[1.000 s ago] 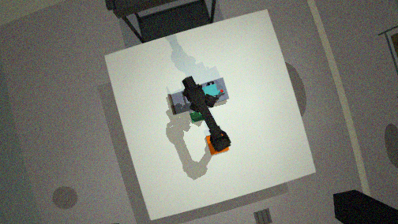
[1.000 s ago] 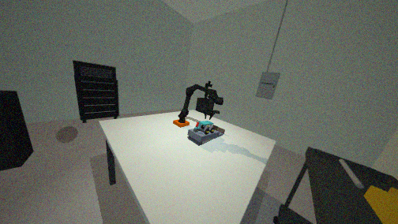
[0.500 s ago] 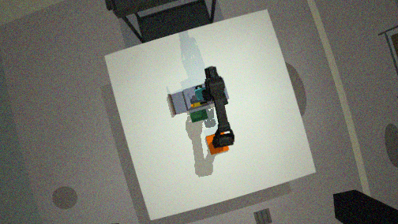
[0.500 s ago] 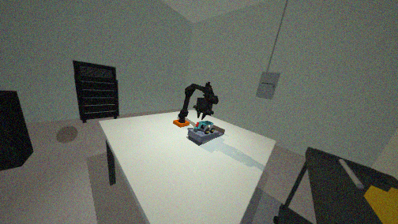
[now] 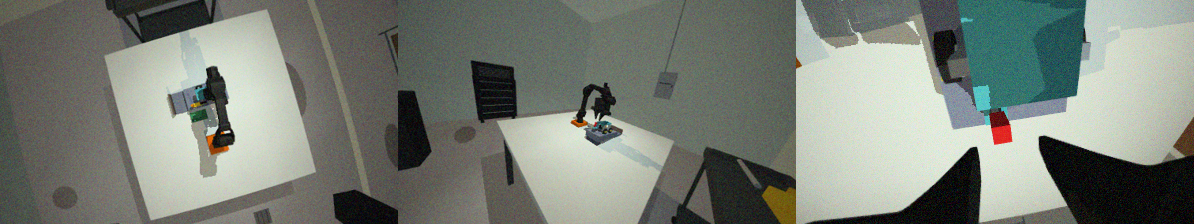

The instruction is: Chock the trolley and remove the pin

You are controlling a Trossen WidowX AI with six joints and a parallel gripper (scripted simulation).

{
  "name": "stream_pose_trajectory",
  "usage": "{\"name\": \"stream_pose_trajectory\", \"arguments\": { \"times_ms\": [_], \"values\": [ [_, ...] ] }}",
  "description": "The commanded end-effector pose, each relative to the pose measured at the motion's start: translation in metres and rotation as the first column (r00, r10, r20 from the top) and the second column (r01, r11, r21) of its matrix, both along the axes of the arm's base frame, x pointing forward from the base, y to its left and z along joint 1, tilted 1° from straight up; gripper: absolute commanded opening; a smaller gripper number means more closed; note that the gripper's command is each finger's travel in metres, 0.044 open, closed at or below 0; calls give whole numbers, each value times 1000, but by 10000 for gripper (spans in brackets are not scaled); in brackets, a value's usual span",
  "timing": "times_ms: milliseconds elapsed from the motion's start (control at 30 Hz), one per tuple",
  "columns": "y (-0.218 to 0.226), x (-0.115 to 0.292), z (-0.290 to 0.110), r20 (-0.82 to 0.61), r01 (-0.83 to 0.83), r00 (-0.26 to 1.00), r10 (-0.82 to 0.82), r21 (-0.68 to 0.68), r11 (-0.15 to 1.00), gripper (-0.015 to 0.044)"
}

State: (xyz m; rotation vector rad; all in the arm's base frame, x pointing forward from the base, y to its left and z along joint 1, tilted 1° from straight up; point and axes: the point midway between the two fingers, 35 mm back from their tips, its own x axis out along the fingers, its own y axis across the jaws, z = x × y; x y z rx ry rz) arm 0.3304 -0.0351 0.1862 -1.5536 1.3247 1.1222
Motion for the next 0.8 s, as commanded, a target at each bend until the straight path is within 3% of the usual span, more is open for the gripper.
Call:
{"name": "stream_pose_trajectory", "arguments": {
  "times_ms": [0,767],
  "values": [
    [-3,0,-7,-3,3,1000,-3,-4,1000,190],
    [-10,2,-31,-3,3,1000,-3,-5,1000,190]
  ]
}}
